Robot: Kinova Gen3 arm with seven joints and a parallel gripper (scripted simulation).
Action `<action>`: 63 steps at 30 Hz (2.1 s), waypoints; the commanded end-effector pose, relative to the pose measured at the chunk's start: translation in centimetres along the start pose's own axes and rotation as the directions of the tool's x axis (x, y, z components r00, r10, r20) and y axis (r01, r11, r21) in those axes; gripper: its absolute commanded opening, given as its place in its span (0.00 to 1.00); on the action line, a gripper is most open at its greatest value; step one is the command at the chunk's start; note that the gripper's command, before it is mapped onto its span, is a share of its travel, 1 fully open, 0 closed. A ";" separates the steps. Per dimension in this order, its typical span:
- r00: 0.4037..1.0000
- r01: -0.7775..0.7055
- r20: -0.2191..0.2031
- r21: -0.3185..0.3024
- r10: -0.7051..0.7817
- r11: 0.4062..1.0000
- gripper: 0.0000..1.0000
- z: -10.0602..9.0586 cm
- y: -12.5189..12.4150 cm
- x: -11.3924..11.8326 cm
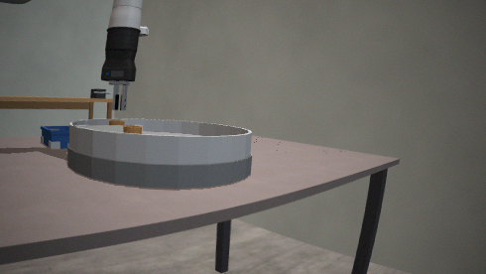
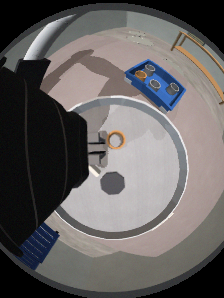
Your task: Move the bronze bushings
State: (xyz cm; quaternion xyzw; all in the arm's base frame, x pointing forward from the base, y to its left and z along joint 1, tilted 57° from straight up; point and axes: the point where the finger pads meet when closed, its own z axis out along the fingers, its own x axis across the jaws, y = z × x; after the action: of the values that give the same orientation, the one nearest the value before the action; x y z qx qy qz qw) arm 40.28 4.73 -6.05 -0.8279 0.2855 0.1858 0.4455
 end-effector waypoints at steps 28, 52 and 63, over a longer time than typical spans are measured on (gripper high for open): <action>1.000 -0.004 -0.002 -0.002 0.004 1.000 0.38 -0.3 0.1 0.1; 1.000 0.018 -0.002 -0.002 -0.018 1.000 0.36 -0.4 -1.4 -2.4; 0.997 0.071 -0.001 -0.002 -0.071 0.997 0.36 -0.2 -4.7 -8.6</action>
State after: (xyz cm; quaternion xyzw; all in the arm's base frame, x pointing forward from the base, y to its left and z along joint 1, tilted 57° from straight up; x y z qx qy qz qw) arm 36.95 8.34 -0.22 -0.8329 0.2652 0.1823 0.4502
